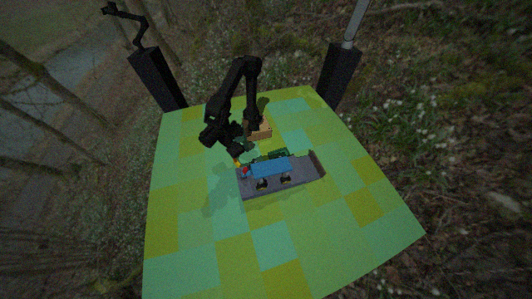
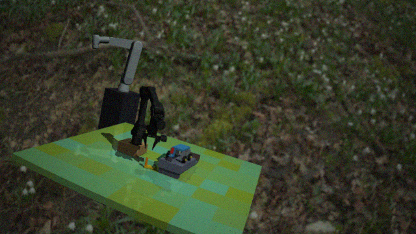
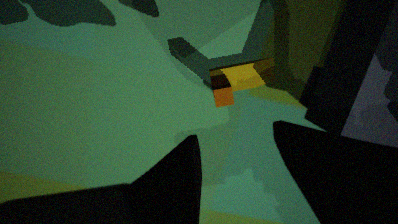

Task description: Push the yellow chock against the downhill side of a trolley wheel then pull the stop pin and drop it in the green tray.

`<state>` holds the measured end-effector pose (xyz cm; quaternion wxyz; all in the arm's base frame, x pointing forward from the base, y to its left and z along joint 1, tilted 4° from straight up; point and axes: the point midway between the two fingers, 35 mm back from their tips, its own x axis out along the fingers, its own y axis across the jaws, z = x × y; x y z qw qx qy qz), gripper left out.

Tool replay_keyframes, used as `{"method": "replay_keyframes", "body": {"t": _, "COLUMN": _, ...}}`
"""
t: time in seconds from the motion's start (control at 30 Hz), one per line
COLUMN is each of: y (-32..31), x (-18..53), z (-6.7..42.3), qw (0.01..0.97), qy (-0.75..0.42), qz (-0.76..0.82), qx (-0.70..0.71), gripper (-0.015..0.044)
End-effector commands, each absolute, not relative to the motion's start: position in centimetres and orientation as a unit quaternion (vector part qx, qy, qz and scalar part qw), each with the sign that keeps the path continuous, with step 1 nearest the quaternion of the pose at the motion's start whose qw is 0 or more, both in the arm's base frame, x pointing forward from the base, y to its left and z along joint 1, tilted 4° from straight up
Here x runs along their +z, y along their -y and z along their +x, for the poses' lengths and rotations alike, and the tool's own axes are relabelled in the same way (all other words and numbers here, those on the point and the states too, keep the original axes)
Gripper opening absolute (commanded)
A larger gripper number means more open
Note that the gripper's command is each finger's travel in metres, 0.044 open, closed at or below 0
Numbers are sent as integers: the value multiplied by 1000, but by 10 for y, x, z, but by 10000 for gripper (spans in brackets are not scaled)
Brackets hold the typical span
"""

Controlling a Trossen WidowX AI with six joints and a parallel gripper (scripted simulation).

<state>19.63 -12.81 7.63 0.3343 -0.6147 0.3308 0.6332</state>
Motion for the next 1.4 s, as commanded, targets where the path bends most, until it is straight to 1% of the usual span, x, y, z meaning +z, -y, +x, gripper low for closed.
{"method": "replay_keyframes", "body": {"t": 0.0, "y": 127, "x": 61, "z": 195, "qw": 334, "qy": -326, "qz": -611, "qx": 639, "gripper": 190}}
{"method": "replay_keyframes", "body": {"t": 0.33, "y": 125, "x": 34, "z": 194, "qw": 334, "qy": -326, "qz": -611, "qx": 639, "gripper": 190}}
{"method": "replay_keyframes", "body": {"t": 1.37, "y": 124, "x": 3, "z": 193, "qw": 334, "qy": -326, "qz": -611, "qx": 639, "gripper": 190}}
